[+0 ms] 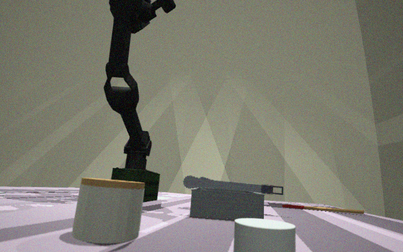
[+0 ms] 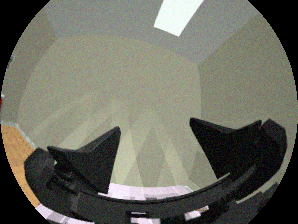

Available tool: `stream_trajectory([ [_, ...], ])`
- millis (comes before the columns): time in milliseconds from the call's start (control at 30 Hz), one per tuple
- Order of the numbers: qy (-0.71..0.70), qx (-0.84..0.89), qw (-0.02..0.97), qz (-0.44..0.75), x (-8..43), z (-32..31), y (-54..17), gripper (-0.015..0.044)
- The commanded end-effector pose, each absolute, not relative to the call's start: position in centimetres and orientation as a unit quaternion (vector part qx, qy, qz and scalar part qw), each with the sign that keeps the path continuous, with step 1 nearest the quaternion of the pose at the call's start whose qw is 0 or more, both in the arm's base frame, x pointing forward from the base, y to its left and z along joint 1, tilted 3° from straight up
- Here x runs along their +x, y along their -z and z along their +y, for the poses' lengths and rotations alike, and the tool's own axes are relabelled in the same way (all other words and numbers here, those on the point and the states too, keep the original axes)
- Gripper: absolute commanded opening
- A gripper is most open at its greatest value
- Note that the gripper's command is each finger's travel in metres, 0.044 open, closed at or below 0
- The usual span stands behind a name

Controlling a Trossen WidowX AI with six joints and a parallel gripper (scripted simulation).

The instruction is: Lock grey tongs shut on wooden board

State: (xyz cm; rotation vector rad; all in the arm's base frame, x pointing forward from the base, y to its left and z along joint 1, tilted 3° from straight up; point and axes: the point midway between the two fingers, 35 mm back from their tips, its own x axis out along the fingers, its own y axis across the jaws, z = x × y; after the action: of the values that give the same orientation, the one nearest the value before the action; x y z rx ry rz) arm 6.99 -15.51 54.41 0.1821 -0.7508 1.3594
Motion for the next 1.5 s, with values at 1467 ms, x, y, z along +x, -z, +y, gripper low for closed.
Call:
stream_trajectory([
  [1467,-0.332,-0.180,0.894,0.241,22.7,18.3,-40.0,0.0440],
])
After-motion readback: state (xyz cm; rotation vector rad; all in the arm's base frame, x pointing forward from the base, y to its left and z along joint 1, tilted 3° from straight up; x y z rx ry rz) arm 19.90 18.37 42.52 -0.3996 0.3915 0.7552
